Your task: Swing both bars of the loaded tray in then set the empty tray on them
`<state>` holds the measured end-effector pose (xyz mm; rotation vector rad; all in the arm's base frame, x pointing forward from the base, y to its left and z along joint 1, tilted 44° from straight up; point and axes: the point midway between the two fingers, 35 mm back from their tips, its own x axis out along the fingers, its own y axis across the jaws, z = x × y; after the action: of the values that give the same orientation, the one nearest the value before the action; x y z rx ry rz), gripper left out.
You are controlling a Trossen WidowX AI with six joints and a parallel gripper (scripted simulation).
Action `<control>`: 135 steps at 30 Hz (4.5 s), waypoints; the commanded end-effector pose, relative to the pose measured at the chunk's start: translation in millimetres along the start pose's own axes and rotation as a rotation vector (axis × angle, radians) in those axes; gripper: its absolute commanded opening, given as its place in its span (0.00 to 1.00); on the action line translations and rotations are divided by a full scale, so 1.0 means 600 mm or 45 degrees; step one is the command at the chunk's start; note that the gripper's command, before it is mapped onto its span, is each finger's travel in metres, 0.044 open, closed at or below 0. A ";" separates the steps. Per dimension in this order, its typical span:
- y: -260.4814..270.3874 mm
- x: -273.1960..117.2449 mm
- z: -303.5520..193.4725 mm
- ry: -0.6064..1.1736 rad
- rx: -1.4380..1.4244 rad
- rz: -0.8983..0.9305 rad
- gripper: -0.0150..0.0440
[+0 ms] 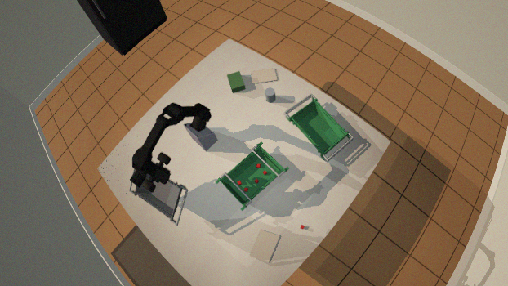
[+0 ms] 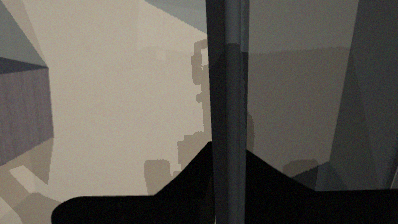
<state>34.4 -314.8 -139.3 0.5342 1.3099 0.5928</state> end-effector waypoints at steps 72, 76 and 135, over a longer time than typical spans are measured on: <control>0.421 -0.004 0.502 -0.008 -1.557 -0.014 0.25; 0.427 -0.003 0.503 -0.010 -1.571 -0.011 0.25; 0.428 0.029 0.503 -0.010 -1.571 -0.012 0.25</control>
<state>306.9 -122.6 75.7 -0.4890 0.7265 1.2480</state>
